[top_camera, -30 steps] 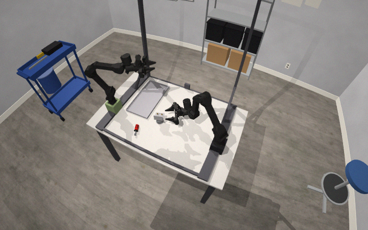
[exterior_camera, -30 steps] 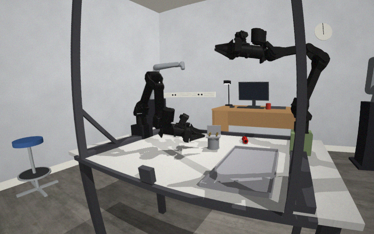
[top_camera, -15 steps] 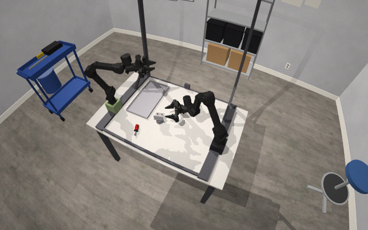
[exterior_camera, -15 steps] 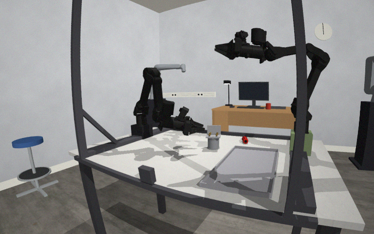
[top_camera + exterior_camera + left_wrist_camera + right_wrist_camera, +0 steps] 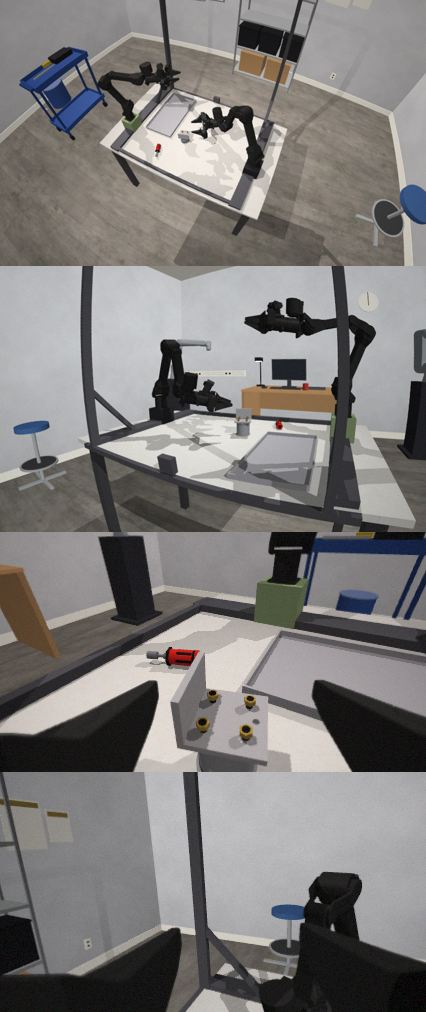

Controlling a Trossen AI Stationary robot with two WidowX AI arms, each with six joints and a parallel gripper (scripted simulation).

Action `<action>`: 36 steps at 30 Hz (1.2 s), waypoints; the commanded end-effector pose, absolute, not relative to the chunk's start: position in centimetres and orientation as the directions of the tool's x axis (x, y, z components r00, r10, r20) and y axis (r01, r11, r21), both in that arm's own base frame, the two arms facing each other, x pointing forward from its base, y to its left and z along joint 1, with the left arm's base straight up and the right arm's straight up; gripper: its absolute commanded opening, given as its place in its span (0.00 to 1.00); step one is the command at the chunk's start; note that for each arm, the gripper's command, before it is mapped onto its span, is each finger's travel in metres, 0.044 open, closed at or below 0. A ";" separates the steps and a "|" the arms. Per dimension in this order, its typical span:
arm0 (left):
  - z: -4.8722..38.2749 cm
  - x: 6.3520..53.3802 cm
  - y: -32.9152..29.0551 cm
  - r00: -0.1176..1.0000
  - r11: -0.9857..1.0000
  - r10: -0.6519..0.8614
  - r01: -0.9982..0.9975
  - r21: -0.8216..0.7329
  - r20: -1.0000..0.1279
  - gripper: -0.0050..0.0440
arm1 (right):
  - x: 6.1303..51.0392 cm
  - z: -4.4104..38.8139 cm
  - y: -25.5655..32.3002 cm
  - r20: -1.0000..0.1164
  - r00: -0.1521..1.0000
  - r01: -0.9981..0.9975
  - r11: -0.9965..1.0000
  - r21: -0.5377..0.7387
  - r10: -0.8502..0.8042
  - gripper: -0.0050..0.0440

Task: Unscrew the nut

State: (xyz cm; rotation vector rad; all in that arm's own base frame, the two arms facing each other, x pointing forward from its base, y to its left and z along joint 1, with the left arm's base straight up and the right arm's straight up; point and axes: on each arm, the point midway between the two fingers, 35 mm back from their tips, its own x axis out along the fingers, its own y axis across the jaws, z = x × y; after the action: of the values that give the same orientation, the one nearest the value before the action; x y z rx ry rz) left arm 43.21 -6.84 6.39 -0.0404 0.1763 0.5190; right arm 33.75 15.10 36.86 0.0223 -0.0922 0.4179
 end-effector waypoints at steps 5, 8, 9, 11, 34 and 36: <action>9.9 43.0 -7.1 0.861 0.868 0.485 -0.495 -0.033 -0.153 0.92 | 33.5 38.0 14.9 0.122 0.906 -0.407 0.913 0.000 0.404 0.71; 10.3 43.0 -6.8 0.868 0.876 0.472 -0.481 -0.025 -0.156 0.92 | 33.5 38.0 14.9 0.122 0.906 -0.407 0.913 0.000 0.404 0.71; 10.9 43.0 -6.8 0.875 0.883 0.459 -0.469 -0.028 -0.154 0.92 | 33.5 38.0 14.9 0.122 0.906 -0.407 0.913 0.000 0.404 0.71; 12.1 43.0 -6.7 0.888 0.896 0.434 -0.444 -0.034 -0.152 0.92 | 33.5 38.0 14.9 0.122 0.906 -0.407 0.913 0.000 0.404 0.71; 22.4 41.0 -5.6 0.976 0.977 0.195 -0.202 -0.072 -0.095 0.92 | 33.5 38.0 14.9 0.122 0.906 -0.407 0.913 0.000 0.404 0.71; 24.2 40.9 -5.5 0.983 0.982 0.167 -0.172 -0.081 -0.071 0.92 | 33.5 38.0 14.9 0.122 0.906 -0.407 0.913 0.000 0.404 0.71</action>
State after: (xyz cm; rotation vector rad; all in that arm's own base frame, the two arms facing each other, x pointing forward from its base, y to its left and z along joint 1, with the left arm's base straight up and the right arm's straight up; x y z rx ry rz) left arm 41.54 -6.08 20.24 -0.0695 0.1167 0.2183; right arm 33.75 15.10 36.86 0.0223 -0.0922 0.4179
